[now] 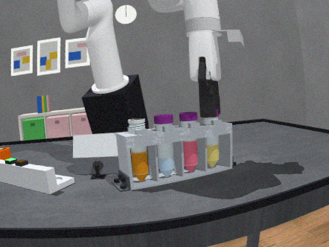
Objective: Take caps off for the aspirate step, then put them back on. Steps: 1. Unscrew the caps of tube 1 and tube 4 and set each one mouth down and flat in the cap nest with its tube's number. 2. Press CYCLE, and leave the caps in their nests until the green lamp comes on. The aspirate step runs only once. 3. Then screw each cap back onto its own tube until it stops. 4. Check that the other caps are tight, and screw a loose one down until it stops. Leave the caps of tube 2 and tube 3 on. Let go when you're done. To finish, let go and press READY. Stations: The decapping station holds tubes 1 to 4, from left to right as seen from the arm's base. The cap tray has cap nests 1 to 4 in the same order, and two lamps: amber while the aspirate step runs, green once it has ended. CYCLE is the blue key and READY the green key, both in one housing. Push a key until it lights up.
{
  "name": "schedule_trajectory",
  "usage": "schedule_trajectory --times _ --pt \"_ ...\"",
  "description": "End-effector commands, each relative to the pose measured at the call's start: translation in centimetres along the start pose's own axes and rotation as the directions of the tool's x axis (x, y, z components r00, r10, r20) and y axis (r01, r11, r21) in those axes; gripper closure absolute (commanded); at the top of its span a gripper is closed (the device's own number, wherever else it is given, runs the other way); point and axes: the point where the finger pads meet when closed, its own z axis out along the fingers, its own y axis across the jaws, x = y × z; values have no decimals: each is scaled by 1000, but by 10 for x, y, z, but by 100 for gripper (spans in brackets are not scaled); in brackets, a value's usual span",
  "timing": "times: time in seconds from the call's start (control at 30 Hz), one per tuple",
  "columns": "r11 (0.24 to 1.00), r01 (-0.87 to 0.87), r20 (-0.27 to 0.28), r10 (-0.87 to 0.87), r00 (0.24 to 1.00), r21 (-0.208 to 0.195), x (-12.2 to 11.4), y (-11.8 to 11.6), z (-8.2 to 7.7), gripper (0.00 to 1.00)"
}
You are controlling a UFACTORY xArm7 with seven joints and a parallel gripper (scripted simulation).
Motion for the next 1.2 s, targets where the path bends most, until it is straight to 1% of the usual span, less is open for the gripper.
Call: schedule_trajectory --times 0.0,0.1,0.17,0.3,0.47,0.67,0.73,0.93,1.17 --pt "1000 -2 -7 2 1000 -4 2 2 -2 54" --pt "993 118 -6 -118 993 -5 2 1 -3 54" --pt "993 118 -6 -118 993 -5 2 1 -3 54" --pt "962 275 -5 -275 962 -6 2 1 -3 54" --pt "888 460 -4 -460 888 -7 2 1 -3 54" --pt "753 658 -2 -658 753 -8 2 1 -3 54" --pt "753 658 -2 -658 753 -8 2 1 -3 54" --pt "575 818 0 -818 575 -8 2 1 -3 54" --pt "326 945 2 -945 326 -8 2 1 -3 54"
